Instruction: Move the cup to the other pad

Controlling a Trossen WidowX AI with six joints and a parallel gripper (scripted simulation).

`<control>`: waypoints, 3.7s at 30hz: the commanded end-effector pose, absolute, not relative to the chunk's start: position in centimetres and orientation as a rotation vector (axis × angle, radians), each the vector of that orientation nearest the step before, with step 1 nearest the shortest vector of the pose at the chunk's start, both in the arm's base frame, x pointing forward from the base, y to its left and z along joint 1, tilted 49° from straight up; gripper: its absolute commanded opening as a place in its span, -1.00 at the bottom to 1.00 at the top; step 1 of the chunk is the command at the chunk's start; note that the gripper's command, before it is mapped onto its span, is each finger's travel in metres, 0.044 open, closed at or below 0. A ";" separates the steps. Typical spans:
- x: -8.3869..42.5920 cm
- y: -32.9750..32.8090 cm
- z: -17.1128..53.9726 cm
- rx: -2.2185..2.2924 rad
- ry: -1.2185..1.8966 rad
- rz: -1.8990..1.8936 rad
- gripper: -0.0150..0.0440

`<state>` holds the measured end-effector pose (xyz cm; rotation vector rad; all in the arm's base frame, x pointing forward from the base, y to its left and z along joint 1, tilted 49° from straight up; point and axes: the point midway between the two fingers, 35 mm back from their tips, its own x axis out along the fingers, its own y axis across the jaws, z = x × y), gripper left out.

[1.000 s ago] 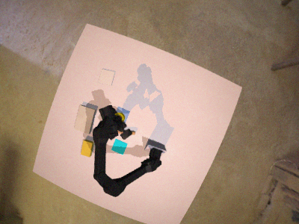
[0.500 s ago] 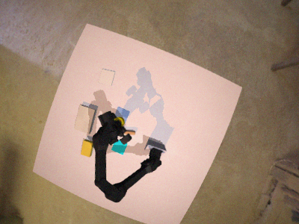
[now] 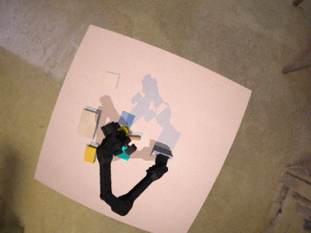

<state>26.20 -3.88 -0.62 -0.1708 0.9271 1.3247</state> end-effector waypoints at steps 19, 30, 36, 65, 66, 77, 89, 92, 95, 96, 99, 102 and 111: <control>24.9 -1.2 2.7 -0.170 0.923 1.323 -0.49; 24.2 0.0 4.3 -0.169 0.923 1.323 -0.49; 23.9 0.7 5.2 -0.169 0.923 1.323 -0.49; 22.2 4.0 9.4 -0.167 0.923 1.324 -0.49; 22.1 4.2 9.5 -0.167 0.923 1.324 -0.49; 21.4 5.4 11.2 -0.165 0.923 1.325 -0.49; 21.3 6.3 11.0 -0.166 0.923 1.325 -0.49; 21.2 6.6 10.8 -0.166 0.923 1.325 -0.49; 21.2 6.9 10.6 -0.166 0.923 1.324 -0.49; 21.2 6.9 10.5 -0.166 0.923 1.324 -0.49; 21.2 7.2 10.3 -0.166 0.923 1.324 -0.49; 21.2 7.5 10.0 -0.167 0.923 1.324 -0.49; 21.2 8.3 9.4 -0.167 0.923 1.324 -0.49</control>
